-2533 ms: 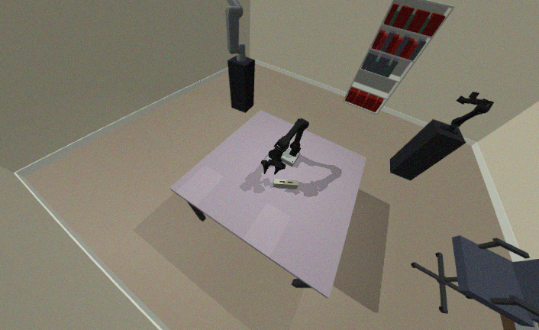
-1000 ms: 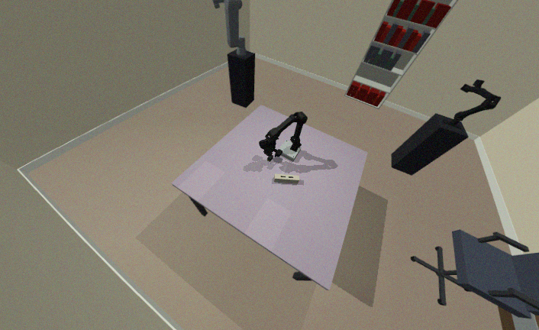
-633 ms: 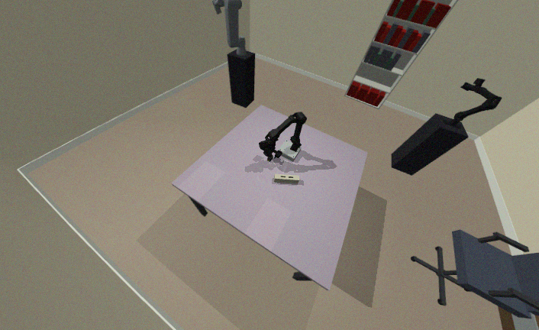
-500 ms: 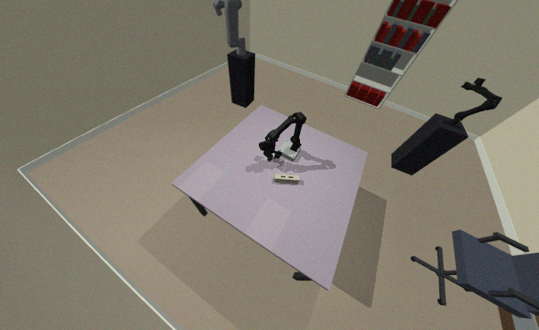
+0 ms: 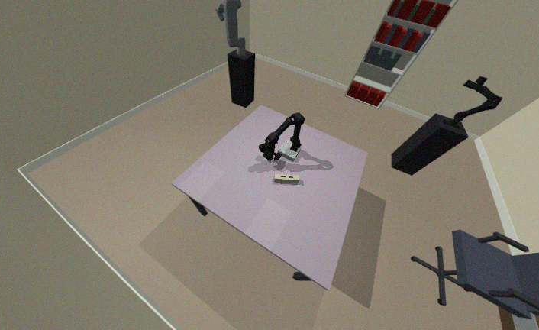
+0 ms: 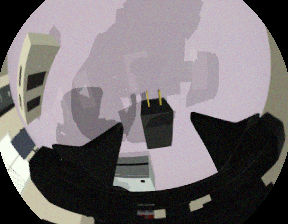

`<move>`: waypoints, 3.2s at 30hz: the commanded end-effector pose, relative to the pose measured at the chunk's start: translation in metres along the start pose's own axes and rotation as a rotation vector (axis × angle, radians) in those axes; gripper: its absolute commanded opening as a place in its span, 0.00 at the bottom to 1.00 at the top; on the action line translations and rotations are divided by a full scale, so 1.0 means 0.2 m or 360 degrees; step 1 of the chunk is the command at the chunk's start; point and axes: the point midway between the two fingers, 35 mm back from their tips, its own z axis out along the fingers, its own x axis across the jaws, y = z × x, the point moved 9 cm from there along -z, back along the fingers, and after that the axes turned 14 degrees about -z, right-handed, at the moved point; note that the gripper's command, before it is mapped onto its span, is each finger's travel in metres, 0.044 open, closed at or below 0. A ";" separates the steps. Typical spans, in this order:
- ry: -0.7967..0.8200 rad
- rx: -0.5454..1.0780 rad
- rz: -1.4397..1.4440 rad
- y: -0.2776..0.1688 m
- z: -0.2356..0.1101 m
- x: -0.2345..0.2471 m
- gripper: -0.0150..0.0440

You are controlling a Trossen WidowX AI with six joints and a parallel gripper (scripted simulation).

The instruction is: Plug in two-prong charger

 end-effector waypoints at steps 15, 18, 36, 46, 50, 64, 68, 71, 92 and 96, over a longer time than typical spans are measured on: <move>0.0005 0.0005 0.0000 0.00 0.05 0.00 0.69; 0.0005 0.0005 0.0000 0.00 0.05 0.00 0.56; 0.0005 0.0013 0.0004 -0.02 -0.13 0.01 0.25; 0.0005 0.0018 -0.0012 -0.04 -0.22 0.05 0.25; 0.0003 0.0018 -0.0053 -0.01 -0.21 0.07 0.25; -0.0004 0.0015 -0.0206 0.07 -0.17 0.17 0.25; -0.0006 0.0015 -0.0249 0.09 -0.16 0.21 0.25; -0.0008 0.0014 -0.0282 0.11 -0.15 0.23 0.25; -0.0017 0.0010 -0.0511 0.20 -0.09 0.40 0.25; -0.0019 0.0010 -0.0555 0.22 -0.08 0.44 0.25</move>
